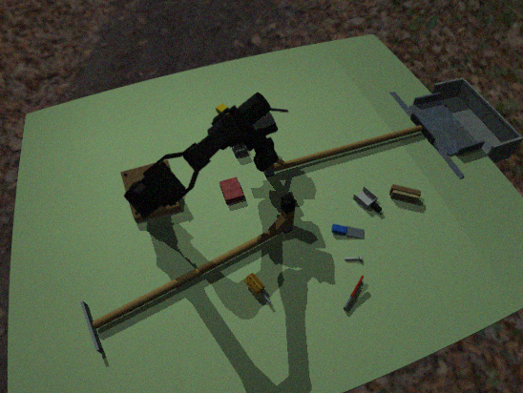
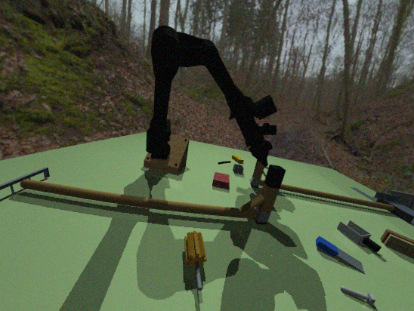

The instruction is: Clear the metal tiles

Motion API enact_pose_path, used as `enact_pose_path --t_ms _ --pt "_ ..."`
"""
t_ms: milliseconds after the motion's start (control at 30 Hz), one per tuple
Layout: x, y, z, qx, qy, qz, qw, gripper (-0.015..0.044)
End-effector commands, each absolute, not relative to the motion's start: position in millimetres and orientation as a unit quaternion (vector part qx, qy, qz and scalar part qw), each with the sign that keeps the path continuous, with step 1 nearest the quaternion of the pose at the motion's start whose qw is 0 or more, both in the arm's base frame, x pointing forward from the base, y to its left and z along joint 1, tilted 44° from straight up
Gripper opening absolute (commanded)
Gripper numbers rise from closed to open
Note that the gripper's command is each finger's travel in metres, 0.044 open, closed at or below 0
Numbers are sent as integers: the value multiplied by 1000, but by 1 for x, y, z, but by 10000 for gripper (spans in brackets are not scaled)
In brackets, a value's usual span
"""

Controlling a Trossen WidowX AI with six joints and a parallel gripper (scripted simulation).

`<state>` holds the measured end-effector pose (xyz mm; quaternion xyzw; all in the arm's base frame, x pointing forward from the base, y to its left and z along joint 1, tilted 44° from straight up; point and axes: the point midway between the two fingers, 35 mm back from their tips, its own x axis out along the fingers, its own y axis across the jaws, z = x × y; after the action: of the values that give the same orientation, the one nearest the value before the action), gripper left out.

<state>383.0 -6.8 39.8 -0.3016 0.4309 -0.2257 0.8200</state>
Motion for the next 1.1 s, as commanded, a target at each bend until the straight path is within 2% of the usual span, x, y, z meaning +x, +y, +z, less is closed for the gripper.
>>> enact_pose_path --t_ms 0,1067 --pt "393 -6 44 -300 424 -225 824 0" --pt "427 -10 44 -300 422 -227 825 0"
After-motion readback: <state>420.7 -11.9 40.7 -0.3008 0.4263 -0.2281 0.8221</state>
